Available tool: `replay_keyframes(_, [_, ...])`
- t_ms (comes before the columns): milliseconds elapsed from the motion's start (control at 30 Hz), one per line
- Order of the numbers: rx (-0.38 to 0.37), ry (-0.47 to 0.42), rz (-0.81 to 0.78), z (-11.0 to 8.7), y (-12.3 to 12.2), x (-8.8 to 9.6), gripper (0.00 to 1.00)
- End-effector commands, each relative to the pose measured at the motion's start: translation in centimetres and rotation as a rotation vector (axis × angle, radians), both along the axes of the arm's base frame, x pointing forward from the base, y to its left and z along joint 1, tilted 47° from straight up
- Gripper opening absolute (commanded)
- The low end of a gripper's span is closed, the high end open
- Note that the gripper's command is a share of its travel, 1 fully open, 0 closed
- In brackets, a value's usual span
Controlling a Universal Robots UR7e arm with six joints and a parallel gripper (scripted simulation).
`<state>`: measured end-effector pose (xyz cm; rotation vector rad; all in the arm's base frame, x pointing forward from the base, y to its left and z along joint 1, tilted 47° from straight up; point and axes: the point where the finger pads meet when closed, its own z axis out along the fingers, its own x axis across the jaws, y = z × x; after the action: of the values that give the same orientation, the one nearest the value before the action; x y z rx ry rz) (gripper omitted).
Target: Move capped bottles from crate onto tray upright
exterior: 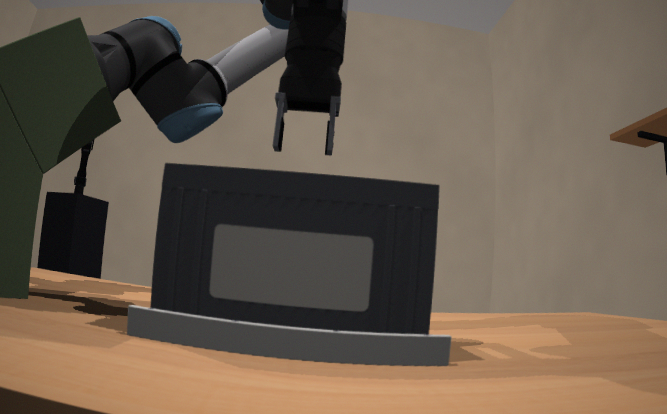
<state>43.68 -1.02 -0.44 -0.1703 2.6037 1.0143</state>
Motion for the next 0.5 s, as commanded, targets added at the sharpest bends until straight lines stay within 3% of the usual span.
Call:
replay_keyframes(0, [-0.001, -0.001, 0.0, 0.5, 0.4, -0.1, 1.0])
replay_keyframes(467, [0.0, -0.001, 0.0, 3.3, 3.6, -0.9, 1.0])
